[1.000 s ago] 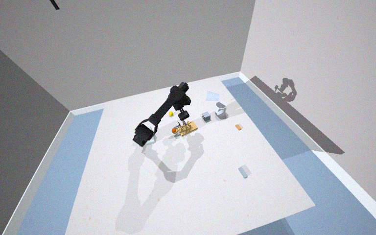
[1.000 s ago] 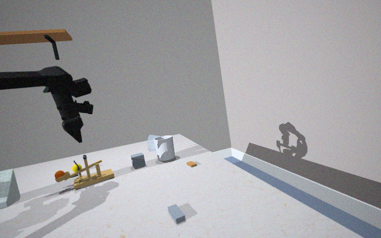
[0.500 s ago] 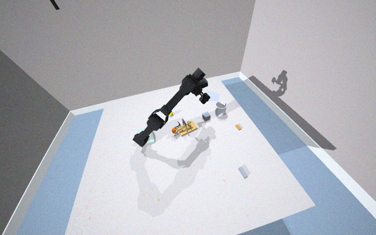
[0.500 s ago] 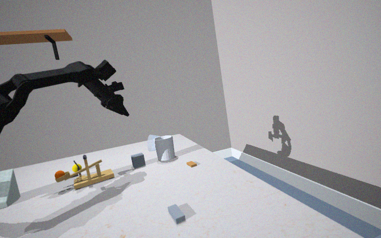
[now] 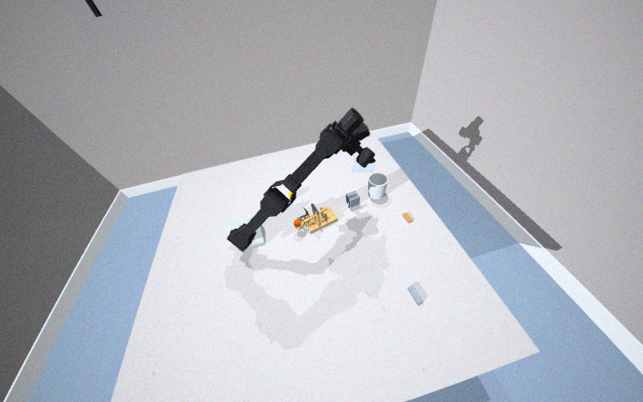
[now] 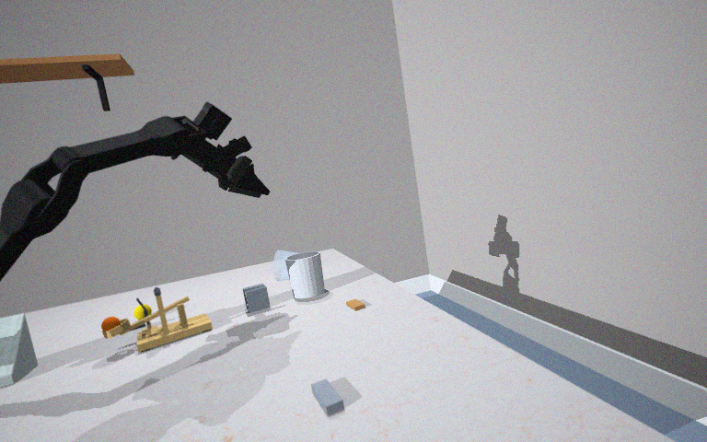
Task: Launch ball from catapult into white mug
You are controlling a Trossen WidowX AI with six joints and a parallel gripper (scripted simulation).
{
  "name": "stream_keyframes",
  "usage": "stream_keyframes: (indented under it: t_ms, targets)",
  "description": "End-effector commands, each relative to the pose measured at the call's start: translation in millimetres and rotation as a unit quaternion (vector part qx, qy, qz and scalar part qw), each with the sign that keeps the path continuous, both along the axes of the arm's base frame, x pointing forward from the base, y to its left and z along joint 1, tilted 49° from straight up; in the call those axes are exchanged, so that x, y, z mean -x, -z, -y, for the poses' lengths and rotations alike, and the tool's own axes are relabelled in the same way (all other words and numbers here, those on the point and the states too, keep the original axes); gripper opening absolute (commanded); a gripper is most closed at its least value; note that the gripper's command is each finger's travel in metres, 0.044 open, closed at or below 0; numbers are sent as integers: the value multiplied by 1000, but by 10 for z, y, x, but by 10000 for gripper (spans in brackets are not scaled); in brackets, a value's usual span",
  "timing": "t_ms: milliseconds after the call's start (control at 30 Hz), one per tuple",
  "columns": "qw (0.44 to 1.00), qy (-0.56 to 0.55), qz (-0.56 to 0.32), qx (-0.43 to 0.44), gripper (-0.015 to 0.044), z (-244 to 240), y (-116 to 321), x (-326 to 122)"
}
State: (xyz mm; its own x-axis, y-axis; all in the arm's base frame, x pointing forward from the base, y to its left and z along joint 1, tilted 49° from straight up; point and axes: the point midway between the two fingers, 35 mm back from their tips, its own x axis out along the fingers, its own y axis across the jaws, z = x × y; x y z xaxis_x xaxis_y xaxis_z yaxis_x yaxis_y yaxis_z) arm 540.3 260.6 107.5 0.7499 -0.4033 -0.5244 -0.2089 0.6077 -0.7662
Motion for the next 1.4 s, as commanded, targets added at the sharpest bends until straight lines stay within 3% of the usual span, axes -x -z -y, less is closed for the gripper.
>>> stream_keyframes:
  t_ms: [0,300,867,1167,1367]
  targets:
    - [1000,0,3,1,440,-4,-18,-12]
    - [1000,0,3,1,440,-4,-18,-12]
    - [1000,0,3,1,0,-4,-18,-12]
    - [1000,4,3,-4,0,-11,10,10]
    - [997,60,-8,-49,0,-64,385,370]
